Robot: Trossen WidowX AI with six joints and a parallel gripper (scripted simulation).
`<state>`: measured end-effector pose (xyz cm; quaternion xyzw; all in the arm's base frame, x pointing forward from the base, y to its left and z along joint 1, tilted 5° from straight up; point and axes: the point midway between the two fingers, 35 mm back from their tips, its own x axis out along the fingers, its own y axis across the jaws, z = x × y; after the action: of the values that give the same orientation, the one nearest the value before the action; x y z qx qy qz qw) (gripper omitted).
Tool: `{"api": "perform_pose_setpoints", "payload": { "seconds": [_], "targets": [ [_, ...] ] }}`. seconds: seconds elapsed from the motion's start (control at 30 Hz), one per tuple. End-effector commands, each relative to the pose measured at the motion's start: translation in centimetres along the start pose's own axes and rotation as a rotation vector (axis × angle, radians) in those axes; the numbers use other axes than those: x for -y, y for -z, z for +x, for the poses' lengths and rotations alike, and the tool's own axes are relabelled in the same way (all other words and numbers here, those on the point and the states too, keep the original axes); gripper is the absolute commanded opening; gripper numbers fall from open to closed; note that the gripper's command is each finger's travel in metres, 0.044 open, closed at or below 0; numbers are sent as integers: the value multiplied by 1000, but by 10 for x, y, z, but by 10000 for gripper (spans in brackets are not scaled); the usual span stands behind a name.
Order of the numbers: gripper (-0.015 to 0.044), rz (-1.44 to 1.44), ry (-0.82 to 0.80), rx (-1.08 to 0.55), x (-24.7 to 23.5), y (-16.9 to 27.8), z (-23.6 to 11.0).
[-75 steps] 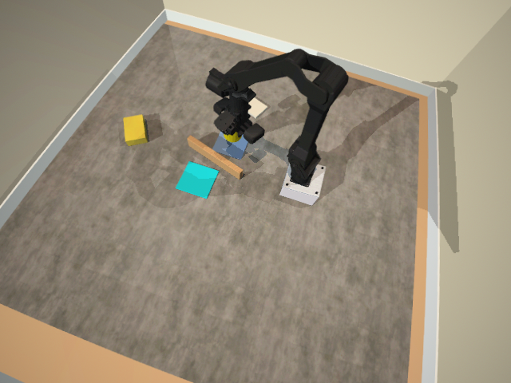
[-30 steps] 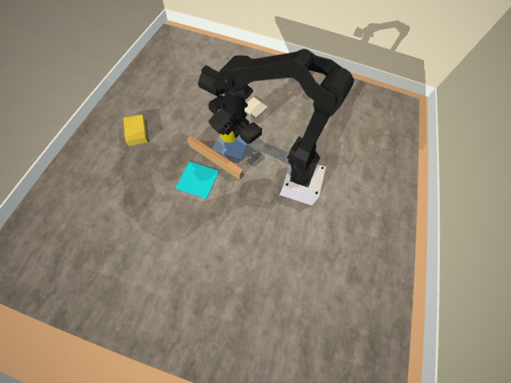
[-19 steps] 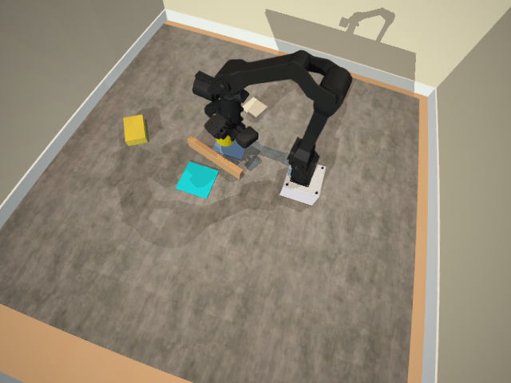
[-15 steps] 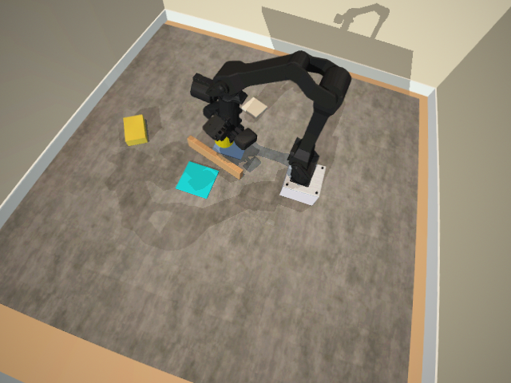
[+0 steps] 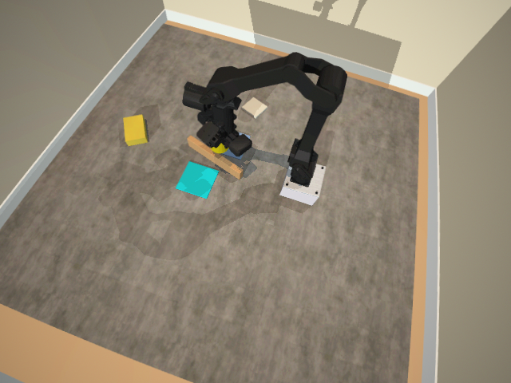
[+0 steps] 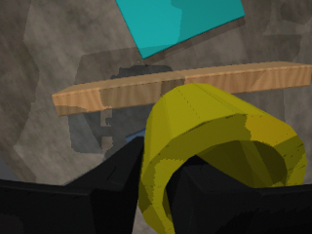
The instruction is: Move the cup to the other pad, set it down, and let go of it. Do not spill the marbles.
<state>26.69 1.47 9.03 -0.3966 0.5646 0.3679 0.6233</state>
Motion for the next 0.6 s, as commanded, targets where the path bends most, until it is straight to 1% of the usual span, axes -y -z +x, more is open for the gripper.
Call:
{"api": "perform_pose_setpoints", "payload": {
  "seconds": [0.0,0.57],
  "targets": [
    [0,2,10,1,1,-8,-2],
    [0,2,9,4,-6,-43,-2]
  ]
}}
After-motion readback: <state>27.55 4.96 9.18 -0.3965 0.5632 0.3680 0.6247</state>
